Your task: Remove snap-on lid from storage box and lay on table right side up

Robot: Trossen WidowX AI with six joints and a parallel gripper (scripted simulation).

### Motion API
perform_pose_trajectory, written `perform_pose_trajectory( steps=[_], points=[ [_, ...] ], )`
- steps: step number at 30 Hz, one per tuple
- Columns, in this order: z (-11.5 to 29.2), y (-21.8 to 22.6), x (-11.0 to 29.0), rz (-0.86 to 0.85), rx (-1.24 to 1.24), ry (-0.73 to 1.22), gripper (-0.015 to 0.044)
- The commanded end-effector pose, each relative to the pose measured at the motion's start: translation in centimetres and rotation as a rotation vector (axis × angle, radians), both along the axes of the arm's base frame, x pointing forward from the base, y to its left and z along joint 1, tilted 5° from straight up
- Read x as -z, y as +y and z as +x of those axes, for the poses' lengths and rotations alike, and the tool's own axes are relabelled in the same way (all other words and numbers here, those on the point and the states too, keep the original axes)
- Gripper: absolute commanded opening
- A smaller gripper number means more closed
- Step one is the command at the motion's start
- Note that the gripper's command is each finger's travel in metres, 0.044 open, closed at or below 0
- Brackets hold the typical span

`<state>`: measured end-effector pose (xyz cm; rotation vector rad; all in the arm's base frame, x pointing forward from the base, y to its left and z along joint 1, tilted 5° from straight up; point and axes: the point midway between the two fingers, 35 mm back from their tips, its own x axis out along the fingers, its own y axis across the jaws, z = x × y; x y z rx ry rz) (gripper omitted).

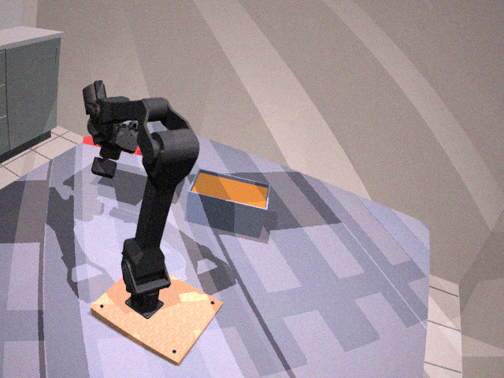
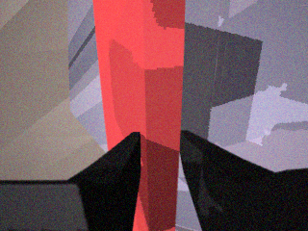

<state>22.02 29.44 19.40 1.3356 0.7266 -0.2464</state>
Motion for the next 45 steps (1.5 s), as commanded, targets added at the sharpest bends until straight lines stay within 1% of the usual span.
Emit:
perform_pose_trajectory(
  steps=[1,45],
  points=[
    [0.1,0.1,0.2,0.005,-0.001,-0.005,0.0],
    [0.3,0.0,3.7,0.005,-0.001,-0.006,0.0]
  ],
)
